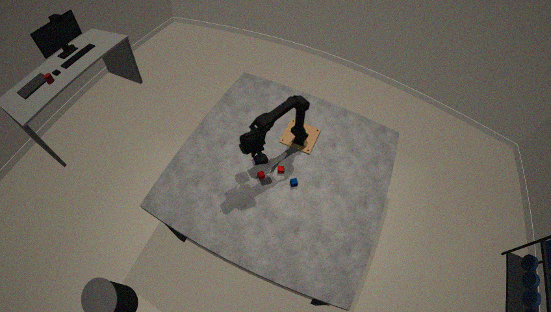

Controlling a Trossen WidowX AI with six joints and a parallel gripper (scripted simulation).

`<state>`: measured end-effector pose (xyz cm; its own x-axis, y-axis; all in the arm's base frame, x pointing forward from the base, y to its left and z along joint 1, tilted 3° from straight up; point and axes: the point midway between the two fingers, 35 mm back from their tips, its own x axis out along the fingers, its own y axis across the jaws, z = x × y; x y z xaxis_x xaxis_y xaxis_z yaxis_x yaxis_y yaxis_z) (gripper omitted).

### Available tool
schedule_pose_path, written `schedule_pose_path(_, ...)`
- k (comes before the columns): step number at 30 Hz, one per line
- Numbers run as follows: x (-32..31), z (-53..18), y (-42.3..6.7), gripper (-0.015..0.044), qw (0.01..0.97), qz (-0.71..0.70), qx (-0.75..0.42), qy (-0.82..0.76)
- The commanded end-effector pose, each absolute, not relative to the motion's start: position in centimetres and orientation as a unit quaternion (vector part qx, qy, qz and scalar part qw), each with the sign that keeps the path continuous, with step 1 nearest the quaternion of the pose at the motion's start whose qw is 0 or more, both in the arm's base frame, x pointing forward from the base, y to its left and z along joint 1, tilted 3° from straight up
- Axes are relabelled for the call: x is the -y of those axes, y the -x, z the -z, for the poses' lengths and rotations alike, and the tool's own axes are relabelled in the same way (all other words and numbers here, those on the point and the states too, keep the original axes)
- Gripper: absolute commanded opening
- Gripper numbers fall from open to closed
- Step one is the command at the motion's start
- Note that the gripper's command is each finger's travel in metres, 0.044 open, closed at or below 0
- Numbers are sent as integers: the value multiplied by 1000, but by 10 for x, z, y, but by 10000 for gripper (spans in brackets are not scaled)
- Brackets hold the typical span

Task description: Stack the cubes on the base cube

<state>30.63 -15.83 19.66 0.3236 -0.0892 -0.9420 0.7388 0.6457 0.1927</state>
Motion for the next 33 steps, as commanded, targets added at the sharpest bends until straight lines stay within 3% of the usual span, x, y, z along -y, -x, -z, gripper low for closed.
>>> schedule_pose_path(1,137,-184,-311,265,707,282,-572,-304)
schedule_pose_path(5,122,-177,-313,265,677,286,-614,-288)
schedule_pose_path(18,124,-117,-318,265,677,286,-614,-288)
schedule_pose_path(33,125,-93,-320,265,677,286,-614,-288)
